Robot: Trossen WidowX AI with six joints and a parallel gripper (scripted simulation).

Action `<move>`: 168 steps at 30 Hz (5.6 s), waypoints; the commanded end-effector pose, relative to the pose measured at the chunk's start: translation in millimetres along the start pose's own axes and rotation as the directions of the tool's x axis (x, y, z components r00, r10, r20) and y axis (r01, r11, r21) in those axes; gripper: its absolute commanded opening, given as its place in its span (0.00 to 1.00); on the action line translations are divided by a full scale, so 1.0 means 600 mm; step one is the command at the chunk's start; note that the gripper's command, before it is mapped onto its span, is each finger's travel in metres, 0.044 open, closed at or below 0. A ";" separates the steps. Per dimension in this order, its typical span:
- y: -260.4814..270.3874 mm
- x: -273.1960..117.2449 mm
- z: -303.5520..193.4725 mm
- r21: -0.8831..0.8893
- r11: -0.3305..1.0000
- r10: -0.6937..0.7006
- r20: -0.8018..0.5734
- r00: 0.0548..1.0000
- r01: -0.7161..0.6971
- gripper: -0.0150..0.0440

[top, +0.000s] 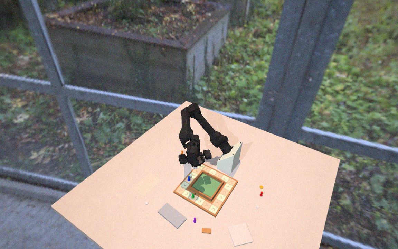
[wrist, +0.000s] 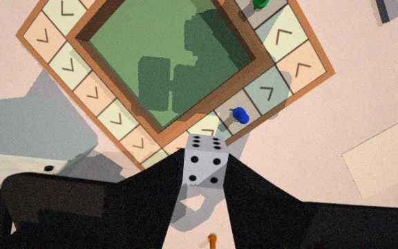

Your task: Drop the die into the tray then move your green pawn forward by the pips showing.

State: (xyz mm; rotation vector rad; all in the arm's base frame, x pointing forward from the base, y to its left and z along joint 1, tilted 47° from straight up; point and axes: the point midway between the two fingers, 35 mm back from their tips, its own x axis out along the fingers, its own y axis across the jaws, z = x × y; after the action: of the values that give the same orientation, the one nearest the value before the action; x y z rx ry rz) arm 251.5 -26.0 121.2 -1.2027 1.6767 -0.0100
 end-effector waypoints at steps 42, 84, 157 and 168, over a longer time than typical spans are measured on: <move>0.110 0.064 0.123 -0.708 0.699 0.403 0.275 0.873 -0.100 0.25; 0.064 -0.001 0.105 -0.689 0.725 0.493 0.539 0.683 0.021 0.61; -0.078 0.135 0.229 0.600 0.799 -0.034 -0.010 0.999 0.033 0.59; -0.078 0.150 0.228 0.600 0.799 -0.035 -0.011 0.999 0.034 0.42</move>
State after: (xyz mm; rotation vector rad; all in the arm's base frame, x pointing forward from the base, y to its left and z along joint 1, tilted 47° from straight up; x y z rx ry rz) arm 385.5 -42.0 17.6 -0.7336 1.4802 -0.5319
